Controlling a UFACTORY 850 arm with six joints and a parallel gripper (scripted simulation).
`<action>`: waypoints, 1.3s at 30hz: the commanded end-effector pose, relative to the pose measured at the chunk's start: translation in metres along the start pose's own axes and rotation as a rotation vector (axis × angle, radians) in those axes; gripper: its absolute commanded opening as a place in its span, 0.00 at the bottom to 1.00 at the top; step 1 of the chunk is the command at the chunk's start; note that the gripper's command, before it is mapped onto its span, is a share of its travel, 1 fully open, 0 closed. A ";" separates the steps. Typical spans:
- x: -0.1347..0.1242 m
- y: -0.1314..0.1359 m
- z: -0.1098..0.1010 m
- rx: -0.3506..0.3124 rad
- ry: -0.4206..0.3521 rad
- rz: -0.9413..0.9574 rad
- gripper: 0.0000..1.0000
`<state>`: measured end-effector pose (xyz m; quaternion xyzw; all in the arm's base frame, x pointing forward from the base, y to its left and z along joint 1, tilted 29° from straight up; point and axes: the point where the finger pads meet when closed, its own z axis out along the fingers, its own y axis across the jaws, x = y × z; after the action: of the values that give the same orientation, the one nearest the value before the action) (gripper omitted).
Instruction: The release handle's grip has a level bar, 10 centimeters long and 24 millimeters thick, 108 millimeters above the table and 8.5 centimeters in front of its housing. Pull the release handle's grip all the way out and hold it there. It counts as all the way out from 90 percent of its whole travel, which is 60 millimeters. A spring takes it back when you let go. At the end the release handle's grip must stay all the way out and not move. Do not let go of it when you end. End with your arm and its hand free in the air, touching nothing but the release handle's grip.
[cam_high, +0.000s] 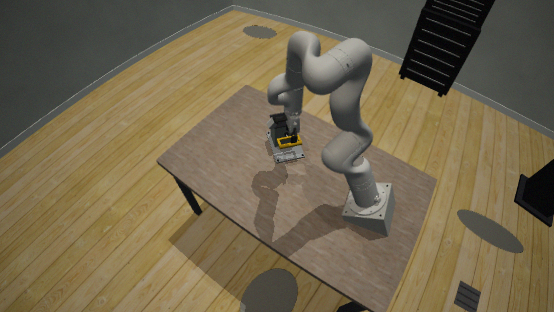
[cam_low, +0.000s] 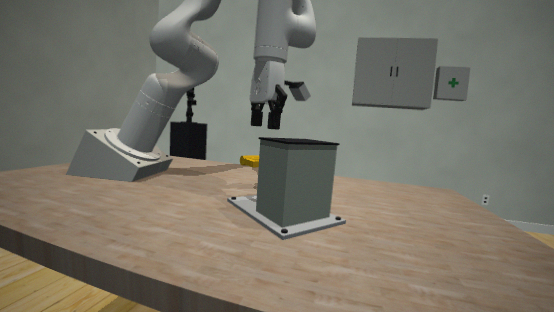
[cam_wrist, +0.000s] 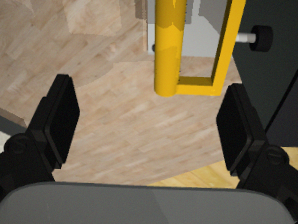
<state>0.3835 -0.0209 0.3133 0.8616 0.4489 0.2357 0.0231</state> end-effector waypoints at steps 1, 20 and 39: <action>-0.002 0.011 0.003 -0.040 -0.003 -0.054 1.00; -0.002 0.011 0.003 -0.040 -0.003 -0.054 0.00; -0.002 0.011 0.003 -0.040 -0.003 -0.054 0.00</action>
<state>0.3921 -0.0280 0.3120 0.8490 0.4672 0.2421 0.0467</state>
